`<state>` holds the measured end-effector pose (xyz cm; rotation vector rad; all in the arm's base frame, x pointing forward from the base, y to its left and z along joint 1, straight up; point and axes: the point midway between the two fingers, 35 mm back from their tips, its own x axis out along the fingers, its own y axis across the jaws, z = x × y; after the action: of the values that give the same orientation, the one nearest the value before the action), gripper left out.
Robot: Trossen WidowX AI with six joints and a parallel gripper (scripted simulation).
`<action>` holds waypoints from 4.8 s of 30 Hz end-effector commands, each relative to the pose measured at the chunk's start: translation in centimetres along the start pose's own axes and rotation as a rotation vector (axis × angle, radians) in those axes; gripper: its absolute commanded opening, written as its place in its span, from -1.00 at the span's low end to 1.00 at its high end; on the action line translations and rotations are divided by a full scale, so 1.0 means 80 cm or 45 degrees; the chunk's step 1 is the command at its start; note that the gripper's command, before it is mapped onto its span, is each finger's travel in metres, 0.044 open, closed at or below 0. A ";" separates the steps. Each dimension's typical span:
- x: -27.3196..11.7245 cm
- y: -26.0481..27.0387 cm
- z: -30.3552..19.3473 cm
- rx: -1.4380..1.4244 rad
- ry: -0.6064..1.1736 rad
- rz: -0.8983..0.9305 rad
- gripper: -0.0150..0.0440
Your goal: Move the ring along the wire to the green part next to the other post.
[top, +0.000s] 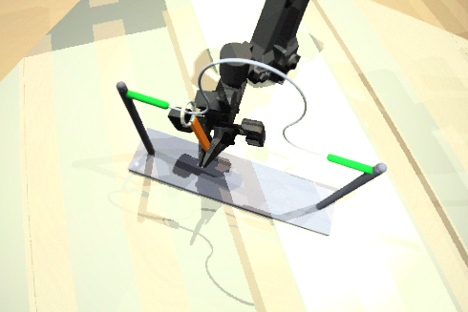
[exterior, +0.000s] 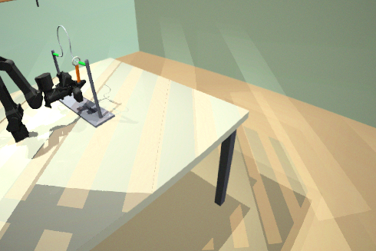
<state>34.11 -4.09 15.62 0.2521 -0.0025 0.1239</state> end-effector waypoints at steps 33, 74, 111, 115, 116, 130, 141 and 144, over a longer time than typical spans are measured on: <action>-0.040 0.115 0.043 0.774 0.326 0.105 -1.00; -0.076 0.178 0.156 1.617 0.576 0.413 -1.00; -0.076 0.181 0.229 1.955 0.549 0.489 -1.00; -0.076 0.181 0.229 1.919 0.556 0.477 -1.00; -0.076 0.181 0.229 1.905 0.558 0.472 -1.00; -0.076 0.181 0.225 1.733 0.587 0.418 -1.00; -0.076 0.180 0.219 1.580 0.609 0.369 -1.00; -0.076 0.179 0.218 1.536 0.615 0.355 -1.00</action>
<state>26.51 4.65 35.81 1.4653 0.5368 0.4660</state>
